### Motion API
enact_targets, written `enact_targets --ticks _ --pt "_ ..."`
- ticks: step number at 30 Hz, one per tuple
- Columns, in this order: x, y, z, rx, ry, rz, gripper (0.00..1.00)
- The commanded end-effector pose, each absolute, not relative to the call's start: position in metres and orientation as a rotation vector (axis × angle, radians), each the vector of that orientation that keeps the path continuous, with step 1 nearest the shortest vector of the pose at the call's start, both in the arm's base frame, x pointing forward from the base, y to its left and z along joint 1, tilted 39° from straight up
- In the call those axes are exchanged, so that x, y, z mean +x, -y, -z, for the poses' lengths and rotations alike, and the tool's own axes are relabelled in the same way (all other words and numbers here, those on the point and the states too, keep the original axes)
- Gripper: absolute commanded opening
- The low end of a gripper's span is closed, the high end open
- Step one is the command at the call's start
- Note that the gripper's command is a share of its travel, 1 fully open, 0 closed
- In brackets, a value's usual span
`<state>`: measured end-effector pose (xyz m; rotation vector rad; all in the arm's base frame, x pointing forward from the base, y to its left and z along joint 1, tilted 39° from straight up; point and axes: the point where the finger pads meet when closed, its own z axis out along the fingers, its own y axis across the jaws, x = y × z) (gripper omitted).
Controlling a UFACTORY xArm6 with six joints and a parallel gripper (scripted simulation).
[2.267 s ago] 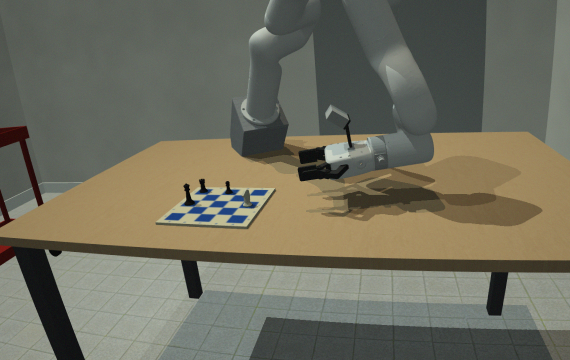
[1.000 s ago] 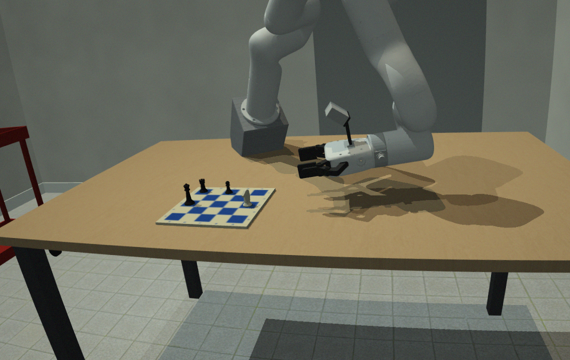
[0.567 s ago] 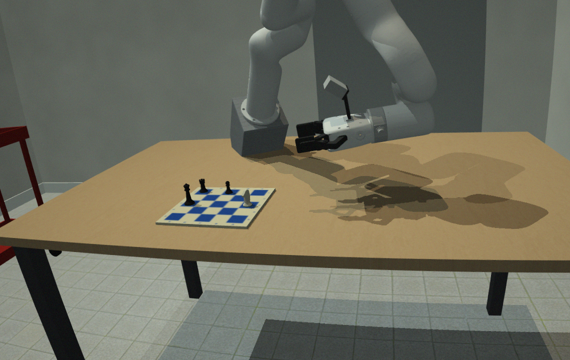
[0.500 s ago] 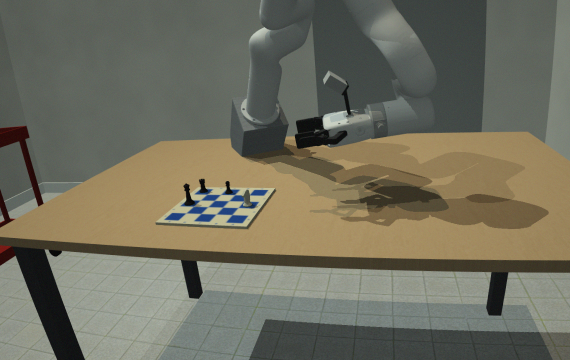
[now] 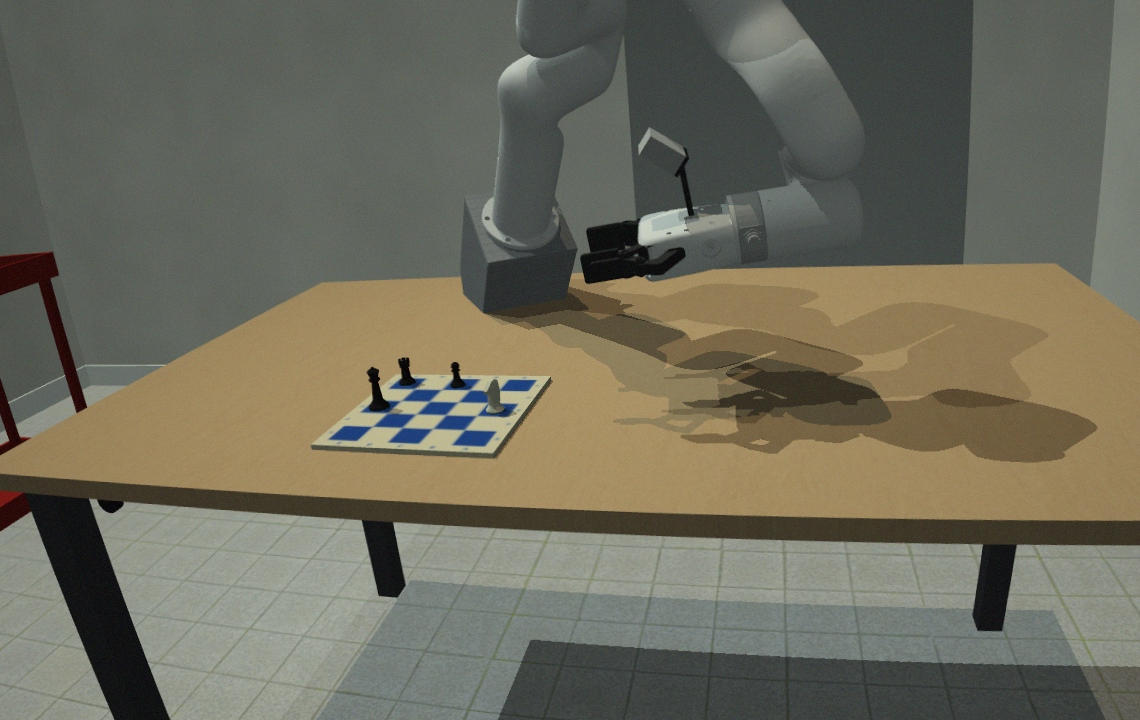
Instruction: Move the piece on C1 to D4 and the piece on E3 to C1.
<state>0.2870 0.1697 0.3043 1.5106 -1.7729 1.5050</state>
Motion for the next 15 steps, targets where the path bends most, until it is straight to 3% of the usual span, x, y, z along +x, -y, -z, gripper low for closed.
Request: enact_targets --ticks 1,15 --pt "0.278 -0.131 -0.276 1.469 1.908 -1.228 1.00" --pt "0.241 -0.085 -0.224 1.296 2.239 -0.639 1.00"
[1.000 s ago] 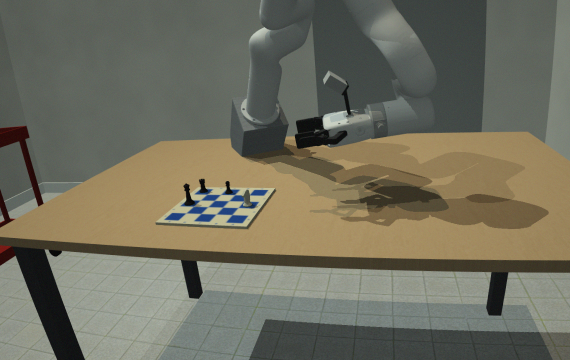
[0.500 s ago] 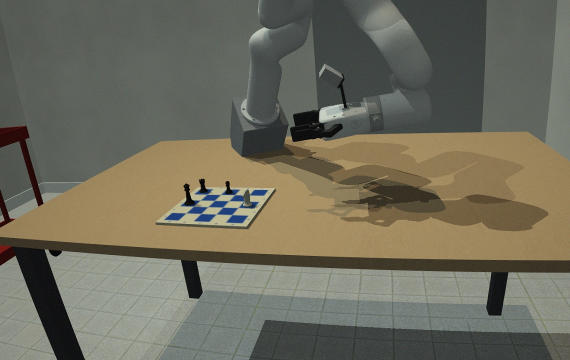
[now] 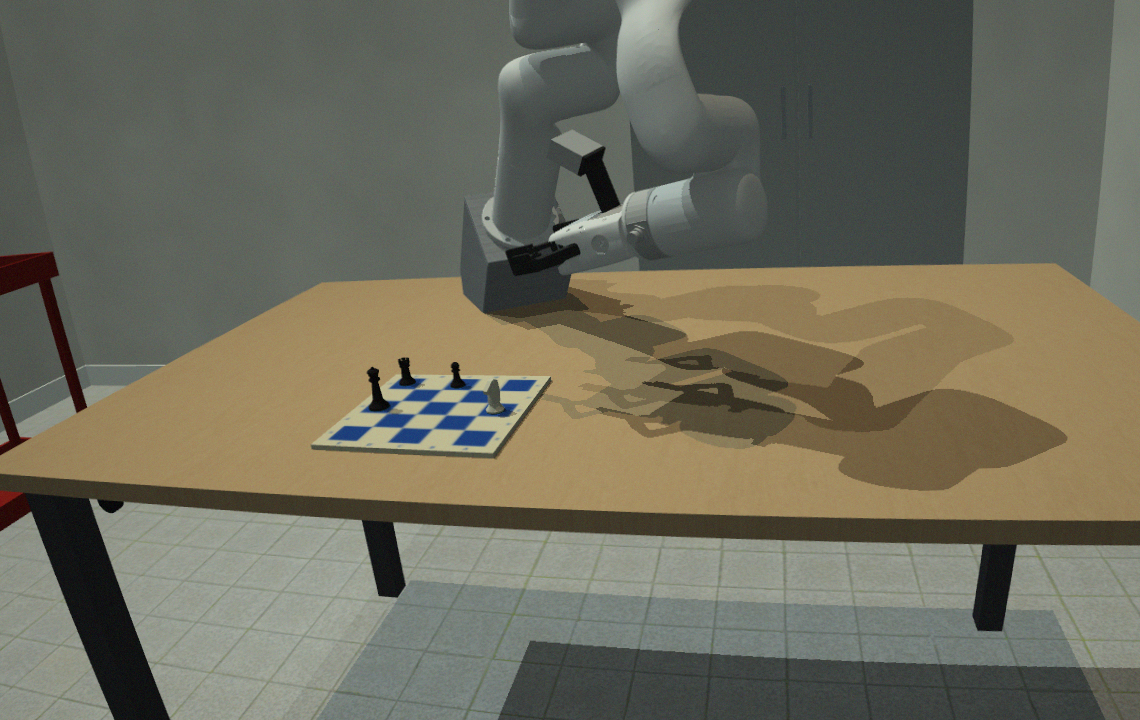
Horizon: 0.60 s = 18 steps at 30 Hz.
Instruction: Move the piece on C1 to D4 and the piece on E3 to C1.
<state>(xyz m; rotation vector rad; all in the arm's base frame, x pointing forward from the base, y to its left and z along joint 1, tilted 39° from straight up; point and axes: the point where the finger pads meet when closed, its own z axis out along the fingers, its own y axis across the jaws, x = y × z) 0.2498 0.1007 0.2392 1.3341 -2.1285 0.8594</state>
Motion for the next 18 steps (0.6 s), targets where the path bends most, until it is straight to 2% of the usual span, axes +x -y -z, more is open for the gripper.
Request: enact_targets --ticks 1,18 --pt "0.233 -0.082 -0.214 1.246 2.311 -0.534 1.00" --pt "0.227 -0.084 -0.187 0.807 2.777 0.121 1.00"
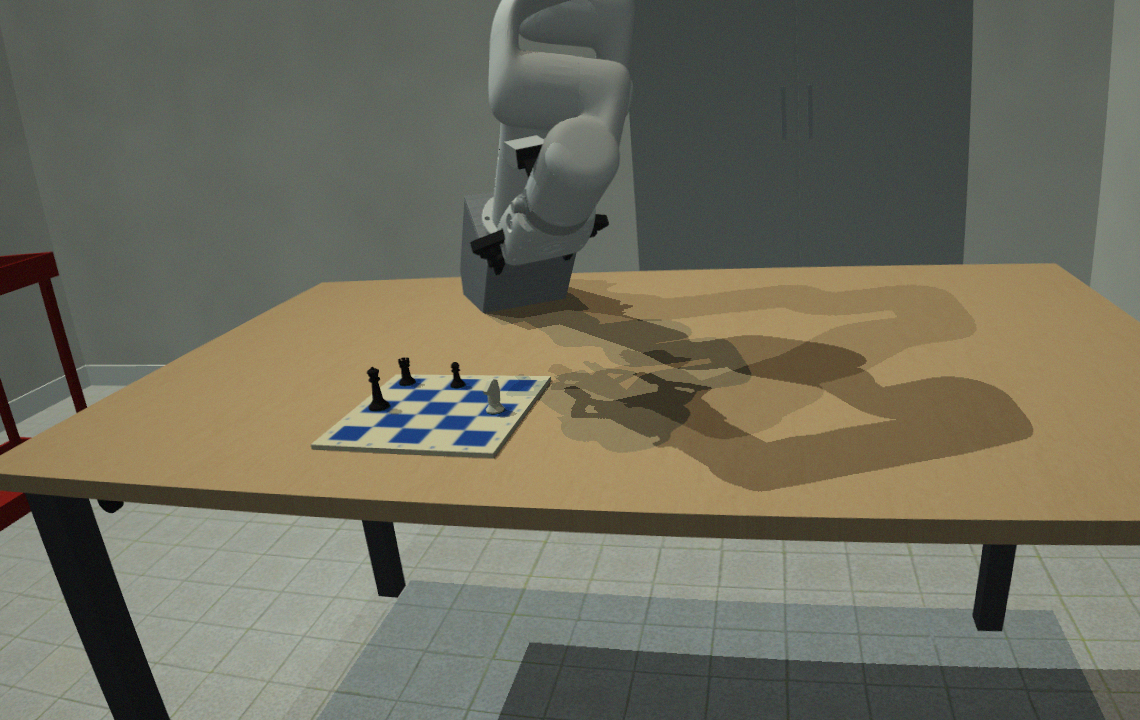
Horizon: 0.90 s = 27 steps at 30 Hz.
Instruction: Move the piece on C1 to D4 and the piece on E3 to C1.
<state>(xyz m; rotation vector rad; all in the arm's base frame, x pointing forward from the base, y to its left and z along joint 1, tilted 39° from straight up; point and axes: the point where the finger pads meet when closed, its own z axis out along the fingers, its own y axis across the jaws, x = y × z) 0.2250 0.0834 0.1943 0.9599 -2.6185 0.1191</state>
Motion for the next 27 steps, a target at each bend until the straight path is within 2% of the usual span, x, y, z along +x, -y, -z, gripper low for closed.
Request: enact_targets --ticks 1,13,27 --pt "0.227 -0.084 -0.187 0.777 2.801 0.165 1.00" --pt "0.251 -0.075 -0.188 0.366 3.075 0.513 1.00" --pt "0.288 -0.029 -0.199 -0.274 3.336 0.827 1.00"
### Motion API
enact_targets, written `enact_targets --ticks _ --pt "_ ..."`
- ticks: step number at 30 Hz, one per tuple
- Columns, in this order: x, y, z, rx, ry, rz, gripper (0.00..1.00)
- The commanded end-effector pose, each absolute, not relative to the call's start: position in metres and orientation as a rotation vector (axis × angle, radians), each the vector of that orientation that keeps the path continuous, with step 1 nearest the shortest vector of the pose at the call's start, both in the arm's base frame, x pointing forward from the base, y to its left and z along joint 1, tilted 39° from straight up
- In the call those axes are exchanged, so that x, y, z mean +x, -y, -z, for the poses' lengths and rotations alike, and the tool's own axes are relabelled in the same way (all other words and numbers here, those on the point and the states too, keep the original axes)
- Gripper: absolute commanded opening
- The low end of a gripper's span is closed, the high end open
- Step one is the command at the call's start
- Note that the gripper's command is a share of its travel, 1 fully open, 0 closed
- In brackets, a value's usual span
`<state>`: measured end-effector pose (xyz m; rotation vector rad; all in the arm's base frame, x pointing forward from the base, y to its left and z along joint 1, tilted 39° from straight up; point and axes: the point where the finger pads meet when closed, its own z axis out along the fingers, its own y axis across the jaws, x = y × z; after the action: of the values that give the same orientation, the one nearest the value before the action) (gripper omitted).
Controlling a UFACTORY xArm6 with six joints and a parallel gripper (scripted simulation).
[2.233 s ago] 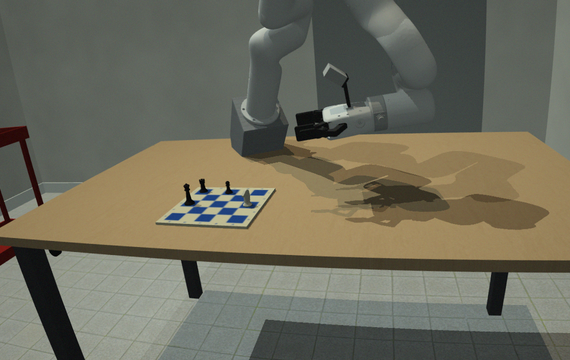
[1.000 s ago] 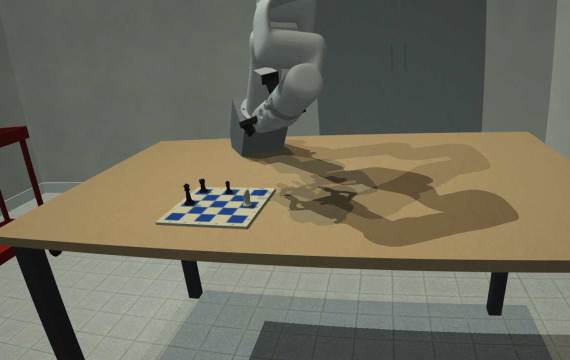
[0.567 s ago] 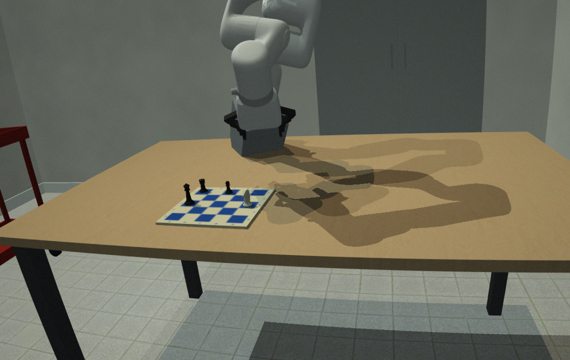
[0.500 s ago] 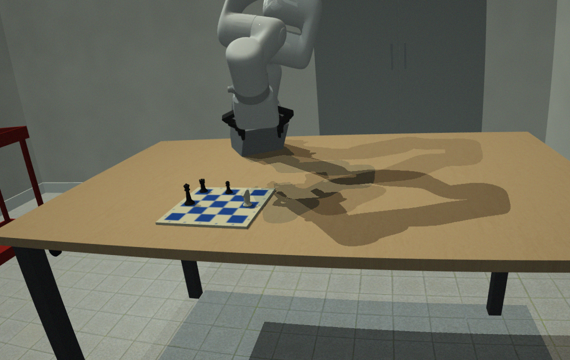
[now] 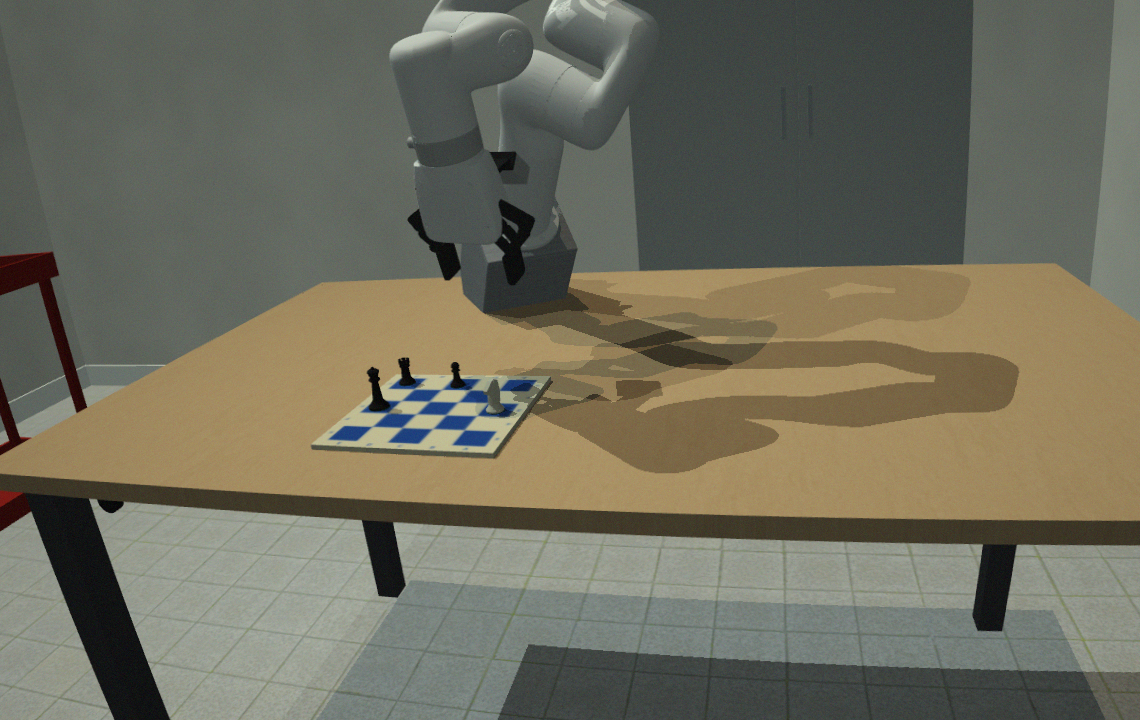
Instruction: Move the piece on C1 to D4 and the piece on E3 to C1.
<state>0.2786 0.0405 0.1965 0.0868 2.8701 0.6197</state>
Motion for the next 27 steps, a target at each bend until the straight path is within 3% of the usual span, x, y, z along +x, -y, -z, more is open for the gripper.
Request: enact_targets --ticks 1,27 --pt "0.292 -0.020 -0.201 0.297 -2.692 -0.687 1.00" --pt "0.299 0.004 -0.205 0.460 -2.564 -0.695 1.00"
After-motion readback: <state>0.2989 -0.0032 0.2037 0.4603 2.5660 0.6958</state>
